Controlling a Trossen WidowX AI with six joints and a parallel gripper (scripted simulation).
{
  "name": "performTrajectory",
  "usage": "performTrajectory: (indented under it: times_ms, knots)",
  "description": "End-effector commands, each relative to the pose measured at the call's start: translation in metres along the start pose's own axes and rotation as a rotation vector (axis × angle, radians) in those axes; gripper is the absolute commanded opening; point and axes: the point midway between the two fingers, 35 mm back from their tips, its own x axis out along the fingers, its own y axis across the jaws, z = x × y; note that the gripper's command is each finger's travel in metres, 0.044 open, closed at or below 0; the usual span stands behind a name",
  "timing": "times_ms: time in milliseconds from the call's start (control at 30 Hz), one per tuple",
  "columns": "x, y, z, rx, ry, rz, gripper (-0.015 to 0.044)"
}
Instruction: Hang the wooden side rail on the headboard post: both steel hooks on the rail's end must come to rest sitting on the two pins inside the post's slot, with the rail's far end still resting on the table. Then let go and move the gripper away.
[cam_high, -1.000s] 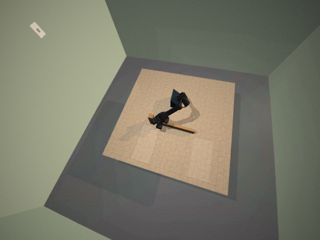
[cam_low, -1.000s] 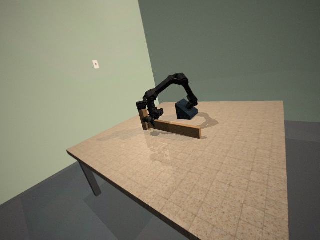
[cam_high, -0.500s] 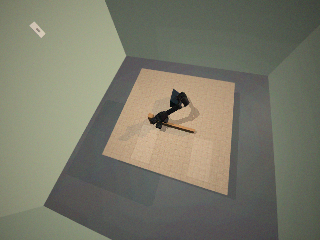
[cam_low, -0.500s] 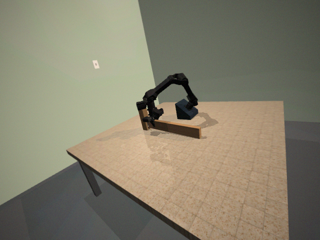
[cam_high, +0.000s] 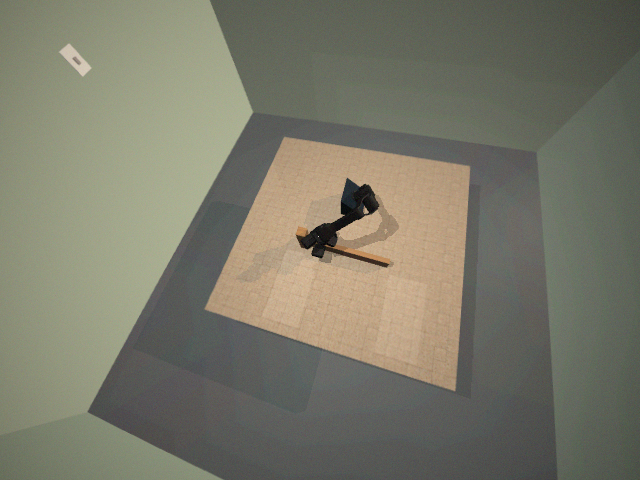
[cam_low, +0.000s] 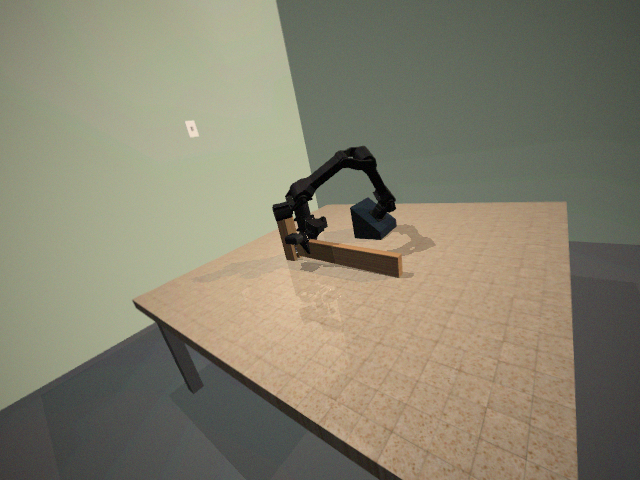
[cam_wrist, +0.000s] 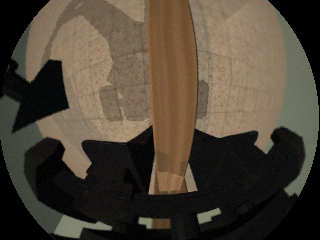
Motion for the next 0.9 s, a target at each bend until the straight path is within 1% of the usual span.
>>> performTrajectory:
  times_ms: [0, 867]
  knots:
    - [-0.0051, -0.0026, -0.0034, -0.005, 0.009, -0.011, 0.0000]
    - [-0.0071, -0.0046, -0.0053, -0.006, 0.009, -0.011, 0.0000]
